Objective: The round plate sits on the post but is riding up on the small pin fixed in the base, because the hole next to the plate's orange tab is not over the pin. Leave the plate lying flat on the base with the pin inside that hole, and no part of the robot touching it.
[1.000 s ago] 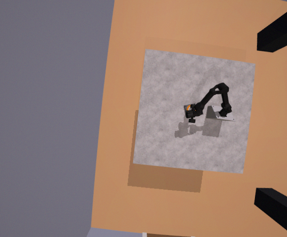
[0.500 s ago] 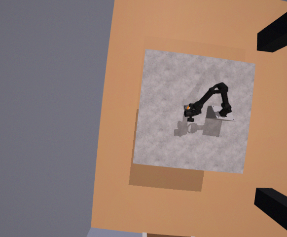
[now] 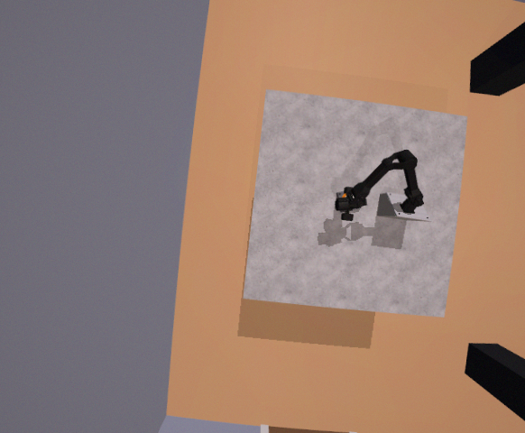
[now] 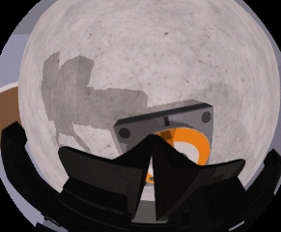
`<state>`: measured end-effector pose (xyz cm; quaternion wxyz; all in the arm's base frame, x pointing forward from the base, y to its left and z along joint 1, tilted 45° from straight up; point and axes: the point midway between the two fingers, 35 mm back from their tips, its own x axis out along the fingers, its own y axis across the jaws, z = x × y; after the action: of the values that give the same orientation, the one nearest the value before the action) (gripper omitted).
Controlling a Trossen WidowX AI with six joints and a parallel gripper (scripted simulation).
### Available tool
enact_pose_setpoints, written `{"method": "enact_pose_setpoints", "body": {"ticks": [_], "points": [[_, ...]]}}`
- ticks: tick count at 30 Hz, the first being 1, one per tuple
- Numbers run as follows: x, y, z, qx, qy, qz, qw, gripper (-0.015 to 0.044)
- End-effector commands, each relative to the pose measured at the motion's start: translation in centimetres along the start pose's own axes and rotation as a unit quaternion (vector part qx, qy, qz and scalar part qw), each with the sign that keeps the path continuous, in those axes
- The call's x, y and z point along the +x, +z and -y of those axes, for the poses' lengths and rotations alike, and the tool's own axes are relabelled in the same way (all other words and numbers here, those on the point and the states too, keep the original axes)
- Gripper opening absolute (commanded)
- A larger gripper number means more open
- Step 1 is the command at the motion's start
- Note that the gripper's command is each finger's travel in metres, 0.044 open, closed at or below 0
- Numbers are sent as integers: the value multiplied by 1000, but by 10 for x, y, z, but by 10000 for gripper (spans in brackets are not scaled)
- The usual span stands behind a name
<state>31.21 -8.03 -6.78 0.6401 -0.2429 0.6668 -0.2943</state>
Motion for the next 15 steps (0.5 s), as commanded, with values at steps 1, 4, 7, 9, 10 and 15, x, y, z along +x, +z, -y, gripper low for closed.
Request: {"method": "enact_pose_setpoints", "body": {"ticks": [1,4,7,9,10,15], "points": [[-1,4,5,1,-3,3,1000,0],[0,5,6,1,-3,3,1000,0],[-7,5,6,1,-2,3,1000,0],[-19,5,5,1,-1,3,1000,0],[-25,4,4,1,-1,3,1000,0],[-46,-2,3,1,-1,3,1000,0]]}}
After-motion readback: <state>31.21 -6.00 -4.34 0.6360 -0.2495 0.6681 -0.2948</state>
